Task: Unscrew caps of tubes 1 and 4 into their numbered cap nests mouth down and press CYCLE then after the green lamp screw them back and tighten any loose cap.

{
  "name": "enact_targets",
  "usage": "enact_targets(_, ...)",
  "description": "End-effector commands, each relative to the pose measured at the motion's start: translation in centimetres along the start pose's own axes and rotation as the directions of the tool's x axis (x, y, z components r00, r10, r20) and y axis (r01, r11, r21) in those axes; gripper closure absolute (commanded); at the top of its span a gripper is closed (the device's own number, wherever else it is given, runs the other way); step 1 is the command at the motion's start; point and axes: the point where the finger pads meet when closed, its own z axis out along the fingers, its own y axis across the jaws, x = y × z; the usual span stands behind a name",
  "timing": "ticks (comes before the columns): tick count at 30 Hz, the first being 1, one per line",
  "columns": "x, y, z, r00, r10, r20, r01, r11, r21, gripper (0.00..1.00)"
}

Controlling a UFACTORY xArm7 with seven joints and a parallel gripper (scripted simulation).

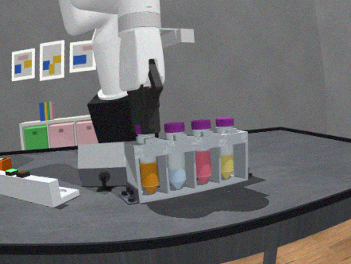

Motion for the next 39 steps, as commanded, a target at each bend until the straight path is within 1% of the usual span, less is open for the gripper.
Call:
enact_targets(1,0.06,0.15,-0.07,0.990,0.142,0.016,-0.142,0.990,-0.018,1.00)
enact_targets(5,0.07,0.15,-0.05,0.962,0.273,0.014,-0.272,0.962,-0.020,1.00)
enact_targets(10,0.07,0.15,-0.03,0.910,0.415,0.010,-0.415,0.910,-0.022,1.00)
enact_targets(18,0.07,0.15,-0.03,0.910,0.415,0.010,-0.415,0.910,-0.022,1.00)
enact_targets(19,0.07,0.15,-0.03,0.910,0.415,0.010,-0.415,0.910,-0.022,0.54)
enact_targets(29,0.07,0.15,-0.03,0.910,0.415,0.010,-0.415,0.910,-0.022,0.54)
enact_targets(31,0.07,0.15,-0.12,0.940,0.341,0.012,-0.341,0.940,-0.021,0.54)
enact_targets(33,0.07,0.15,-0.12,0.940,0.341,0.012,-0.341,0.940,-0.021,0.54)
enact_targets(39,0.07,0.14,-0.12,0.994,0.108,0.017,-0.108,0.994,-0.018,0.54)
